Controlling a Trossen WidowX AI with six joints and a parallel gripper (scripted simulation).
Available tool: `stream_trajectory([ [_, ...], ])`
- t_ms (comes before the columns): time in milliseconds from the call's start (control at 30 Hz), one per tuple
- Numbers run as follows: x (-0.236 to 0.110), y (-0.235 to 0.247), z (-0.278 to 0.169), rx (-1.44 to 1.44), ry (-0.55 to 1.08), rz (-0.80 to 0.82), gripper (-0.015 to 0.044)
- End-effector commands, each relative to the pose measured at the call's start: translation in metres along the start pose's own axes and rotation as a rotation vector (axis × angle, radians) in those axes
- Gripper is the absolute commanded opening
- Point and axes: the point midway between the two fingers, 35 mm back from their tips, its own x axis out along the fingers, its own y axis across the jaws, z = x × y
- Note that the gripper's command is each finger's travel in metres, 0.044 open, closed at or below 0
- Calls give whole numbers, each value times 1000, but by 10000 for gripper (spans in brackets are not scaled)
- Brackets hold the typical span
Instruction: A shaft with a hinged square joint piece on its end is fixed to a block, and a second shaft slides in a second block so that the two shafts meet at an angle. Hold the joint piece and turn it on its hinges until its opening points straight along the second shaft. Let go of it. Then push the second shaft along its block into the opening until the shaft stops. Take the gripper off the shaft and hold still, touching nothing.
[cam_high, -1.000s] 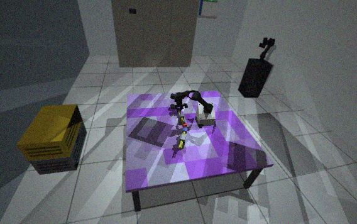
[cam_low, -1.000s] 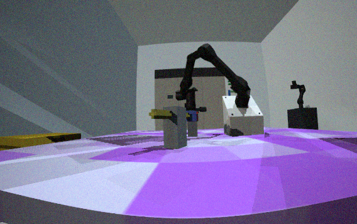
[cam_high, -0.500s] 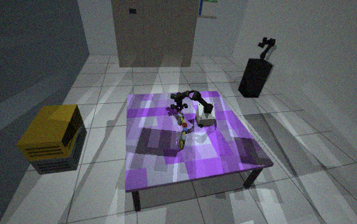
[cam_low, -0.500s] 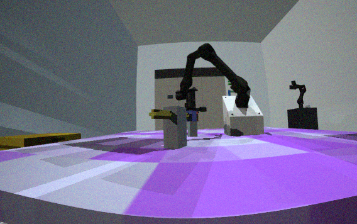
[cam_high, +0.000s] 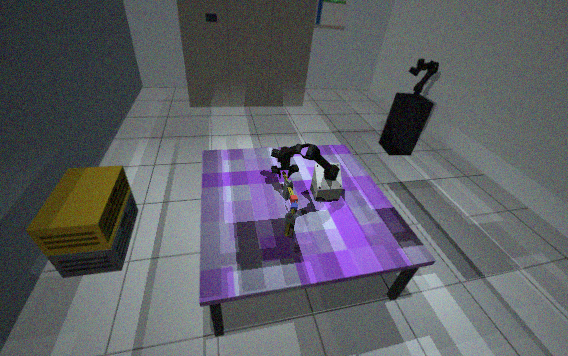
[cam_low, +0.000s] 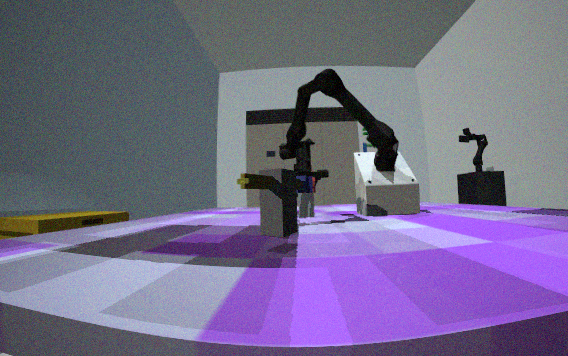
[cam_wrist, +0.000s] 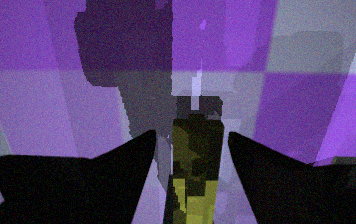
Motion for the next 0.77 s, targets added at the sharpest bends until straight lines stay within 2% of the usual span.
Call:
stream_trajectory([
  [0,0,0,0,-3,1,-1,356],
  [100,0,0,0,-3,1,-1,434],
  [133,0,0,0,-3,1,-1,440],
  [433,0,0,0,-3,1,-1,440],
  [567,-27,0,0,0,4,-2,440],
  [733,-39,-1,0,1,5,-1,440],
])
